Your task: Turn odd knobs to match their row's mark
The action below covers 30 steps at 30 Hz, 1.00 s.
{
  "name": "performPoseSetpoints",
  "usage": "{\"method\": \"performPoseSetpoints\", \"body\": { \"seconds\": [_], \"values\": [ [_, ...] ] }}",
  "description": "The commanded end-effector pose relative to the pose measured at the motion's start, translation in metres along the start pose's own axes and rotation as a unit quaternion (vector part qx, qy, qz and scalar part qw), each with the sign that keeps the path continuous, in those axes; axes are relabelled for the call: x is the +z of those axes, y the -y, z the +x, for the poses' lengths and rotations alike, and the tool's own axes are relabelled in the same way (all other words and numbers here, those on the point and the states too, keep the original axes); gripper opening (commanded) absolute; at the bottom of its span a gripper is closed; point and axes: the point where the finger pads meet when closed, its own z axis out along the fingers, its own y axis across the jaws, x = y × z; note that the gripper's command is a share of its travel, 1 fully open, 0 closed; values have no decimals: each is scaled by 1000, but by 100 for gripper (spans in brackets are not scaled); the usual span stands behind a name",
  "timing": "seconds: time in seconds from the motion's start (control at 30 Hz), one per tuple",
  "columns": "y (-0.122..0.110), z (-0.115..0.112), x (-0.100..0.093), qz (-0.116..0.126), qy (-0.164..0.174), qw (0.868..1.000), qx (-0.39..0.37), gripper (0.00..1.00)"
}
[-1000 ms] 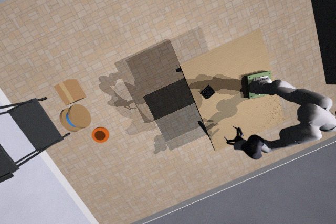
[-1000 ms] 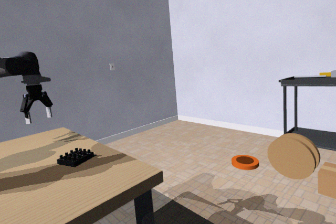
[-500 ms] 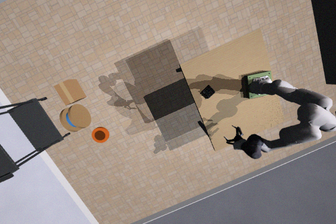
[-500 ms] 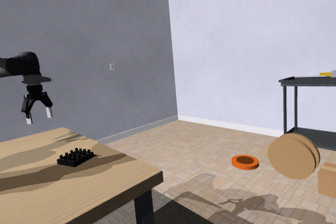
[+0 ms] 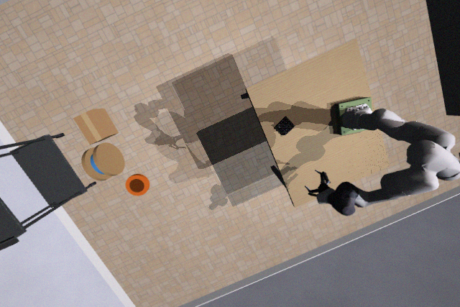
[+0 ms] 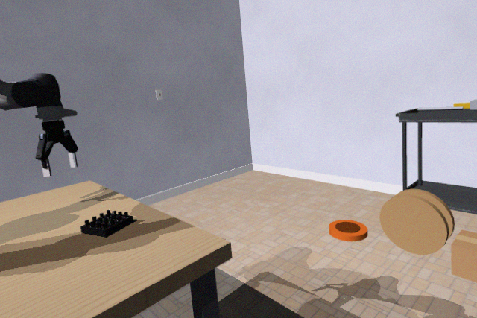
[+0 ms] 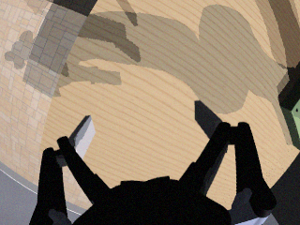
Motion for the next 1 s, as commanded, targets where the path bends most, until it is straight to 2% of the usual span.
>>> {"method": "performPoseSetpoints", "body": {
  "seconds": [0.0, 0.43, 0.47, 0.5, 0.97],
  "values": [
    [0, 0, 0, 1, 1, 1000, -13, 100],
    [0, 0, 0, 1, 1, 1000, -13, 100],
    [-7, 24, 2, 1, 0, 999, -48, 100],
    [-8, 28, 3, 1, 0, 999, -53, 100],
    [-8, 28, 3, 1, 0, 999, -53, 100]
  ]
}}
